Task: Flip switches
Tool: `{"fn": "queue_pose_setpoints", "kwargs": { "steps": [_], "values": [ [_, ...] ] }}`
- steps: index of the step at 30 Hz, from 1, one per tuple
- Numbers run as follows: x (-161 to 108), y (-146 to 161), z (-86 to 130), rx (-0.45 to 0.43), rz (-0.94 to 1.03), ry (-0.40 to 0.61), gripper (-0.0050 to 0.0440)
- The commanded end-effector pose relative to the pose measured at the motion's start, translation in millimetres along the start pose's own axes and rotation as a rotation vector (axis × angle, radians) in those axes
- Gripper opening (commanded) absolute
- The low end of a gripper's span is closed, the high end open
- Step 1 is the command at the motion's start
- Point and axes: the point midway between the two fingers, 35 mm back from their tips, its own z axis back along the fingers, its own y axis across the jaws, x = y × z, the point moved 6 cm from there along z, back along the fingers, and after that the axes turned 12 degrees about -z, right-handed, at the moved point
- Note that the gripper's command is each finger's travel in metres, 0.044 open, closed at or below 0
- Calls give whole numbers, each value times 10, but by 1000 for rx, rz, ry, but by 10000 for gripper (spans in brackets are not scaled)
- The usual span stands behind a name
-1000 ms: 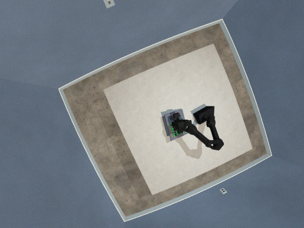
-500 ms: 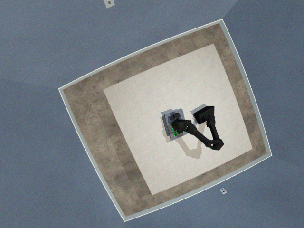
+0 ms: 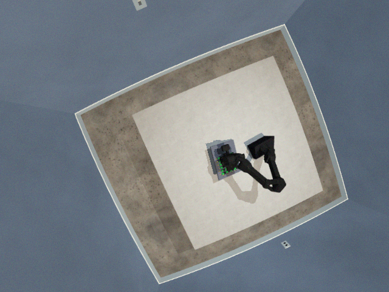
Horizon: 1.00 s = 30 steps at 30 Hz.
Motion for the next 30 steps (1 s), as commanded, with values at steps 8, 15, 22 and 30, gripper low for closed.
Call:
{"fn": "queue_pose_setpoints", "kwargs": {
  "steps": [8, 15, 22, 30],
  "values": [
    [-2, -4, -16, -2, -2, 0, 0],
    [-2, -4, -25, -2, -2, 0, 0],
    [28, -6, 154, -5, 0, 7, 0],
    [38, 5, 619, -7, -2, 25, 0]
  ]
}}
